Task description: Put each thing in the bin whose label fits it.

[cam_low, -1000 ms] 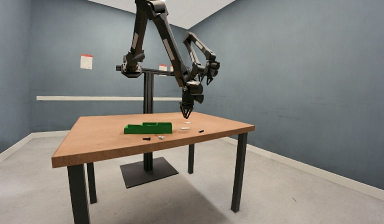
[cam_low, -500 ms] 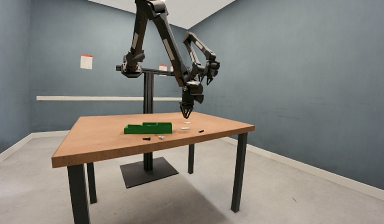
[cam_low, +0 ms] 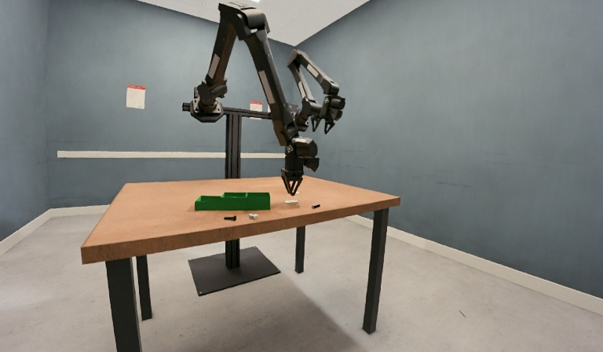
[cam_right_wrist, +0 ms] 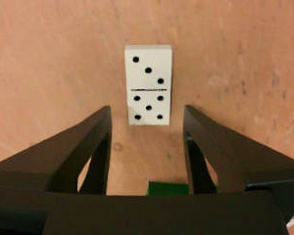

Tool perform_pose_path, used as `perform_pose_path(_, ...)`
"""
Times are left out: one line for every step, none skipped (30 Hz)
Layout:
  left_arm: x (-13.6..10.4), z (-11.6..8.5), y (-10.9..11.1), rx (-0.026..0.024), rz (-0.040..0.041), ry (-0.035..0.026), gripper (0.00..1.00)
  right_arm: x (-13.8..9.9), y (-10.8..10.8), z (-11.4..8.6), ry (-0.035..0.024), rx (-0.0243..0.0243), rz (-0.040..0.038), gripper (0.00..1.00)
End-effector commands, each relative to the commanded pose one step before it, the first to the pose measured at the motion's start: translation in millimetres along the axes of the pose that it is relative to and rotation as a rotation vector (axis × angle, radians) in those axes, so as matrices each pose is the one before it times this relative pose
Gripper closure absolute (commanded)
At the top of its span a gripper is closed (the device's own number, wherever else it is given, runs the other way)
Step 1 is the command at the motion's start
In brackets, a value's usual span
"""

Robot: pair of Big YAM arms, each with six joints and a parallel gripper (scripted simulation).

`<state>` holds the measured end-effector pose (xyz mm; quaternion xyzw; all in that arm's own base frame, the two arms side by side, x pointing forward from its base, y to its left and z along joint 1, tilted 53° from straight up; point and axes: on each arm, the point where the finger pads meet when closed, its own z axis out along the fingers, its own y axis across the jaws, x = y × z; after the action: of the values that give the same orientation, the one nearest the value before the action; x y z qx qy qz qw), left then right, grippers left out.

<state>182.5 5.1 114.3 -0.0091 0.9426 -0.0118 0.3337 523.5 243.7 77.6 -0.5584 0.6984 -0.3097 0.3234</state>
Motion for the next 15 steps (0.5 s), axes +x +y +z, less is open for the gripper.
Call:
perform_pose_path(-19.73, -18.54, 0.29, -0.00251, -0.00100, -0.04770, 0.00, 5.38, -2.78, 21.27, 0.01138, 0.00551, -0.00682, 0.61)
perform_pose_path(0.00, 0.00, 0.00, 0.00000, 0.00000, 0.00000, 0.00, -0.05, -0.10, 3.48, 0.00011, -0.00014, -0.00012, 0.61)
perform_pose_path(0.00, 0.00, 0.00, 0.00000, 0.00000, 0.00000, 0.00, -0.18, -0.43, 0.30, 0.00047, 0.00032, 0.00002, 0.61)
perform_pose_path(0.00, 0.00, 0.00, 0.00000, 0.00000, 0.00000, 0.00, -0.17, -0.63, 0.14, 0.00112, 0.00074, 0.00003, 0.61)
perform_pose_path(0.00, 0.00, 0.00, 0.00000, 0.00000, 0.00000, 0.00, -0.38, -1.66, -1.27, 0.00034, -0.00037, -0.00043, 0.61)
perform_pose_path(0.00, 0.00, 0.00, 0.00000, 0.00000, 0.00000, 0.00, 0.00, 0.00, 0.00, 0.00000, 0.00000, 0.00000, 0.61)
perform_pose_path(0.00, 0.00, 0.00, 0.00000, 0.00000, 0.00000, 0.00, 0.00, 0.00, 0.00, 0.00000, 0.00000, 0.00000, 0.61)
perform_pose_path(0.00, 0.00, 0.00, 0.00000, 0.00000, 0.00000, 0.00, -14.24, -8.62, -16.28, -0.02915, 0.01367, -0.00394, 0.61)
perform_pose_path(0.00, 0.00, 0.00, 0.00000, 0.00000, 0.00000, 0.00, -0.94, 0.88, -0.66, 0.00143, -0.00496, -0.00410, 0.61)
perform_pose_path(0.00, 0.00, 0.00, 0.00000, 0.00000, 0.00000, 0.00, -1.46, -0.29, -0.57, -0.00117, 0.00012, 0.00326, 0.61)
perform_pose_path(0.00, 0.00, 0.00, 0.00000, 0.00000, 0.00000, 0.00, -1.26, 4.67, 1.88, 0.00197, -0.00678, -0.00414, 0.61)
perform_pose_path(0.00, 0.00, 0.00, 0.00000, 0.00000, 0.00000, 0.00, 1.23, 11.75, 6.79, 0.01043, -0.01765, -0.01074, 0.61)
perform_pose_path(0.00, 0.00, 0.00, 0.00000, 0.00000, 0.00000, 0.00, 0.28, 2.43, 1.33, 0.00230, -0.00284, -0.00024, 0.61)
perform_pose_path(0.00, 0.00, 0.00, 0.00000, 0.00000, 0.00000, 0.00, 1.78, 0.23, 0.71, 0.00149, 0.00215, 0.00449, 0.61)
perform_pose_path(0.00, 0.00, 0.00, 0.00000, 0.00000, 0.00000, 0.00, 5.45, 3.07, 1.29, 0.00586, -0.00122, 0.00320, 0.61)
